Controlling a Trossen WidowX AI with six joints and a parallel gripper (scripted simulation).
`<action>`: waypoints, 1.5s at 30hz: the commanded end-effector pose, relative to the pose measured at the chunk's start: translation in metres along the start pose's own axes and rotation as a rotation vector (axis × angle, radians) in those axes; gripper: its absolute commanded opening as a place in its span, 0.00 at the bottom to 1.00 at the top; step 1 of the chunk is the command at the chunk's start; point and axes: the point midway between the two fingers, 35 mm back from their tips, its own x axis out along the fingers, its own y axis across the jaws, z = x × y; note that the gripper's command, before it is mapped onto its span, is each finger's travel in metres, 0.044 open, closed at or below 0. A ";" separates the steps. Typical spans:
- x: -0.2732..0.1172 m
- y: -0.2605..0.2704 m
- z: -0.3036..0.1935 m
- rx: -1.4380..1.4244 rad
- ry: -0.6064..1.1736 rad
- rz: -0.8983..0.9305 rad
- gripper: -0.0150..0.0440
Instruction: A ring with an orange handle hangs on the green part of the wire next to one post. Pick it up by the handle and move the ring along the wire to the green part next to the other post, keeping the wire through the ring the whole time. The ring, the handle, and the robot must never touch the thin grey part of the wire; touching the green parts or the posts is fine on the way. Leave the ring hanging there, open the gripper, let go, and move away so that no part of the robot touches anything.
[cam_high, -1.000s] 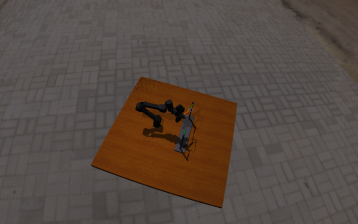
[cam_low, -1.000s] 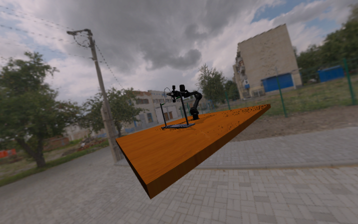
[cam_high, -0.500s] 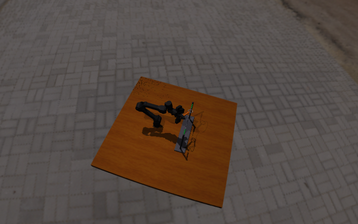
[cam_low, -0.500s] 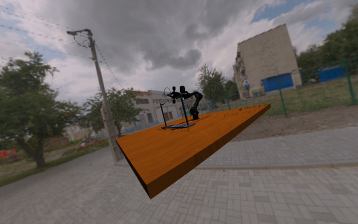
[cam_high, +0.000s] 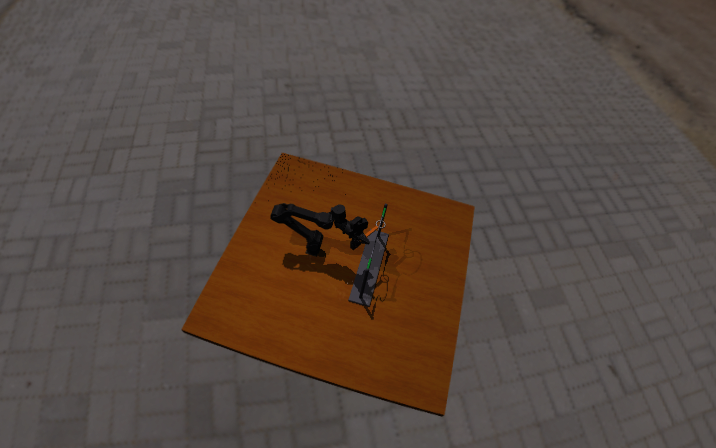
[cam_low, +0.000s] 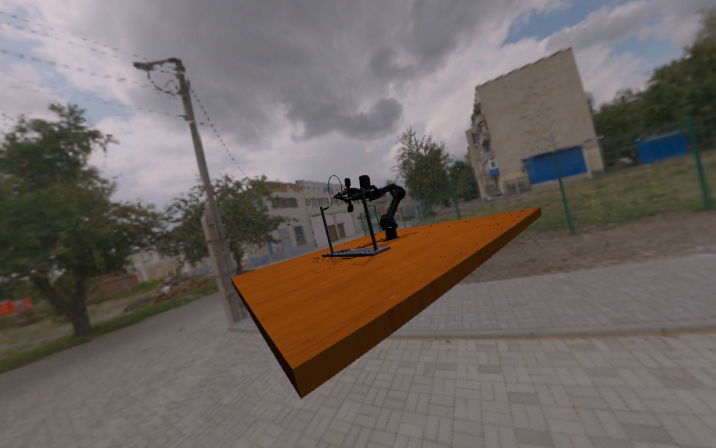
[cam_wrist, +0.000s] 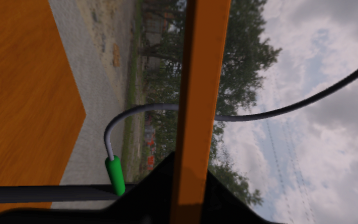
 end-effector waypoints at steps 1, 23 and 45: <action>-0.003 0.015 -0.001 0.075 0.013 0.044 0.00; -0.022 0.079 0.017 0.467 0.065 0.267 0.00; -0.032 0.114 0.042 0.733 0.035 0.380 0.00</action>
